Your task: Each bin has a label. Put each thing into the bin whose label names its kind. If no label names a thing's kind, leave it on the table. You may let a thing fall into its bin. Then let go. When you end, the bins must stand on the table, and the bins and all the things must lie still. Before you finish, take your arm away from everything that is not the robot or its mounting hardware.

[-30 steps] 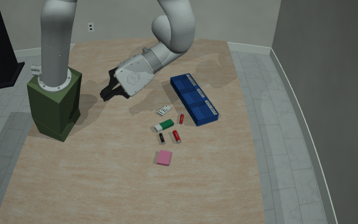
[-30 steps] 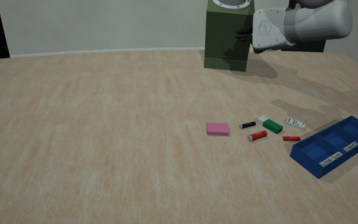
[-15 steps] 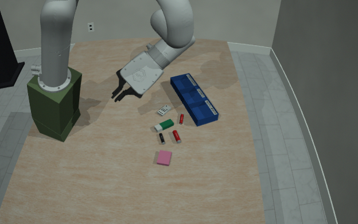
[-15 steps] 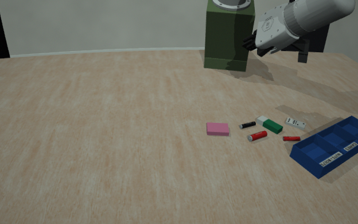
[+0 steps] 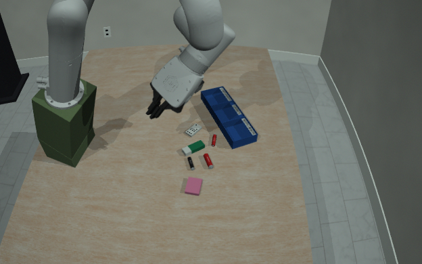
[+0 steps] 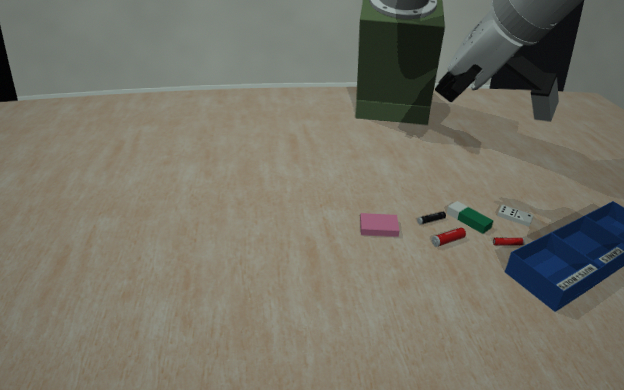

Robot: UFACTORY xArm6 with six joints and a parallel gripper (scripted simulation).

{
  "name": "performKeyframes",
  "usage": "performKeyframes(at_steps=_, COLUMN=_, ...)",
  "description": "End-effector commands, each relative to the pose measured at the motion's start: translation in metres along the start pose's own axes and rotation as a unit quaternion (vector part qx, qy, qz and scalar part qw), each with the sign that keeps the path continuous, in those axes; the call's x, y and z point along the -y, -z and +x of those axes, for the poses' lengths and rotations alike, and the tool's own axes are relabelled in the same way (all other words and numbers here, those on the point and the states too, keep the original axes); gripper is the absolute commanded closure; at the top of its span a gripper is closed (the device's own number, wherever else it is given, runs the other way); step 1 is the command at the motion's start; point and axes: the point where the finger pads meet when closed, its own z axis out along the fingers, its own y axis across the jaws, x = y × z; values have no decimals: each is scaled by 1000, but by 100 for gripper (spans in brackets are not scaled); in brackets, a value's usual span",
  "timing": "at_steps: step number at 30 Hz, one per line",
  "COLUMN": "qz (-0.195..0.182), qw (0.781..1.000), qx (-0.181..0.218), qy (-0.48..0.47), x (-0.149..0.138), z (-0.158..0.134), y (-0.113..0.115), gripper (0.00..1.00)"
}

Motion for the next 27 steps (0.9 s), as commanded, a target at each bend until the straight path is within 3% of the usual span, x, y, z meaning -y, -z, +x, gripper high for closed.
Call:
performKeyframes(at_steps=1, qz=-24, qw=997, qx=-41, qy=-63, x=-6, z=4, y=7, gripper=93)
performKeyframes(at_steps=11, qz=-49, qw=972, qx=-128, qy=-191, x=-26, z=13, y=34, gripper=93)
performKeyframes(at_steps=13, qz=-49, qw=972, qx=-128, qy=-191, x=-26, z=13, y=34, gripper=93)
performKeyframes(at_steps=16, qz=-54, qw=955, qx=-164, qy=-241, x=-37, z=16, y=51, gripper=93)
performKeyframes(at_steps=19, qz=-59, qw=941, qx=-189, qy=-276, x=-37, z=16, y=51, gripper=93)
performKeyframes(at_steps=27, qz=-61, qw=891, qx=-260, qy=-367, x=-52, z=17, y=78, gripper=93)
